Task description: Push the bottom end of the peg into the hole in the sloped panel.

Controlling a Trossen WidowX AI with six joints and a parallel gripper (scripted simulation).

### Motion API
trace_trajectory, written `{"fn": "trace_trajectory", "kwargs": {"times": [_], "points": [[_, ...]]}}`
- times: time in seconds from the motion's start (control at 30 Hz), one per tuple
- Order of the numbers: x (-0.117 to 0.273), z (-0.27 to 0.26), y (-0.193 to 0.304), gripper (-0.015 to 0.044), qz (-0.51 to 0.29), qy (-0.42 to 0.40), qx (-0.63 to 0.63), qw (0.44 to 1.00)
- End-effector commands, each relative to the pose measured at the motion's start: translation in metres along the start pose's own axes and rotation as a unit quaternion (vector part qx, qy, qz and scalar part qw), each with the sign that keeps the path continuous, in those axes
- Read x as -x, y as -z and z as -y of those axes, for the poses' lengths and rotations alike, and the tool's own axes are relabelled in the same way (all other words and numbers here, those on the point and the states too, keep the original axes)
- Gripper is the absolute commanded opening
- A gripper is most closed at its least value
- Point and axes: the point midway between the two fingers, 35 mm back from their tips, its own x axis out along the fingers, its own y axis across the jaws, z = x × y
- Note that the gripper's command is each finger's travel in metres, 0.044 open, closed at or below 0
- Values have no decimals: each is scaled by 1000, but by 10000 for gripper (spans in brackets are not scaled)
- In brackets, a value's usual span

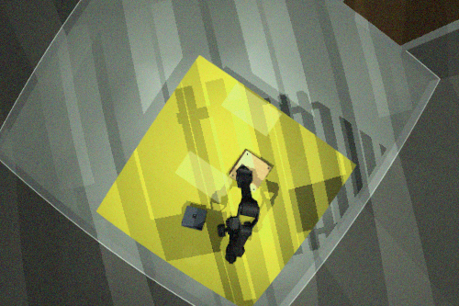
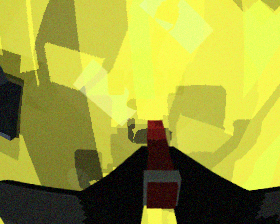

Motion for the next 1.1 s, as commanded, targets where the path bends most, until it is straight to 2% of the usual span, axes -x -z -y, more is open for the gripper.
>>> {"fn": "trace_trajectory", "kwargs": {"times": [0.0, 1.07], "points": [[0, -4, -1, 0, -7, 5, -2, 1000], [1, -37, -11, 0, -60, 31, -37, 997]]}}
